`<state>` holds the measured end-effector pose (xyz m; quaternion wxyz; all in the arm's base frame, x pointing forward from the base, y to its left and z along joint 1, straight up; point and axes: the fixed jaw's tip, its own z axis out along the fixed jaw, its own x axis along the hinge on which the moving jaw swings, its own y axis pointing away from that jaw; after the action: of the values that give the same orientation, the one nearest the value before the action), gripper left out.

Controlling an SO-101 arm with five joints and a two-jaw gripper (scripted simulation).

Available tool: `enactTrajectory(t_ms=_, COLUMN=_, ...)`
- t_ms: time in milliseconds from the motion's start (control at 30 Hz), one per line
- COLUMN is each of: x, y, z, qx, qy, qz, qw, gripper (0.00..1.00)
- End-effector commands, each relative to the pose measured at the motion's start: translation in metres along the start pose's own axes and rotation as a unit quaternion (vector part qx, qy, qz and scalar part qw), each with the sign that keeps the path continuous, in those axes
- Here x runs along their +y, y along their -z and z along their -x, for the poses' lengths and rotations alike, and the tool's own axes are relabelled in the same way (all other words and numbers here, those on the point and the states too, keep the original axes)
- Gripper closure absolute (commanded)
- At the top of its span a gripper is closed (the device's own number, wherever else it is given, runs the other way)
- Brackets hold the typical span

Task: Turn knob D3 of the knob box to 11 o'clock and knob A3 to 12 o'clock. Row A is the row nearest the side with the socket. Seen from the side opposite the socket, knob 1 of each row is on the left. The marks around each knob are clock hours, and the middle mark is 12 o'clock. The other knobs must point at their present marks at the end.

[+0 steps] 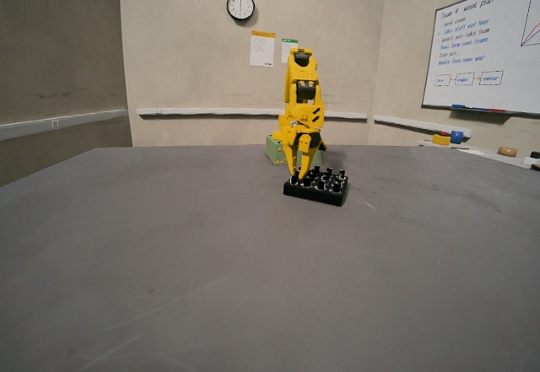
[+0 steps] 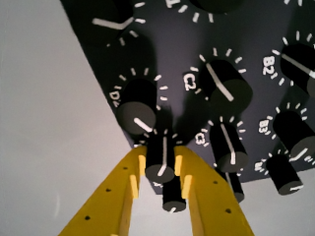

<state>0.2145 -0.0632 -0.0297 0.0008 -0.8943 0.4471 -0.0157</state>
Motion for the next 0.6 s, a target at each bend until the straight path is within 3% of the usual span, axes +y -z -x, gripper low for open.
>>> enactTrajectory(t_ms=0, x=0.0003, y=-0.0036, z=0.0054, qx=-0.012, qy=-0.030, qz=0.007, qw=0.999, gripper=0.99)
enactTrajectory(t_ms=567, x=0.0000, y=-0.0036, z=0.0069, qx=-0.011, qy=-0.160, qz=0.009, qw=0.987, gripper=0.99)
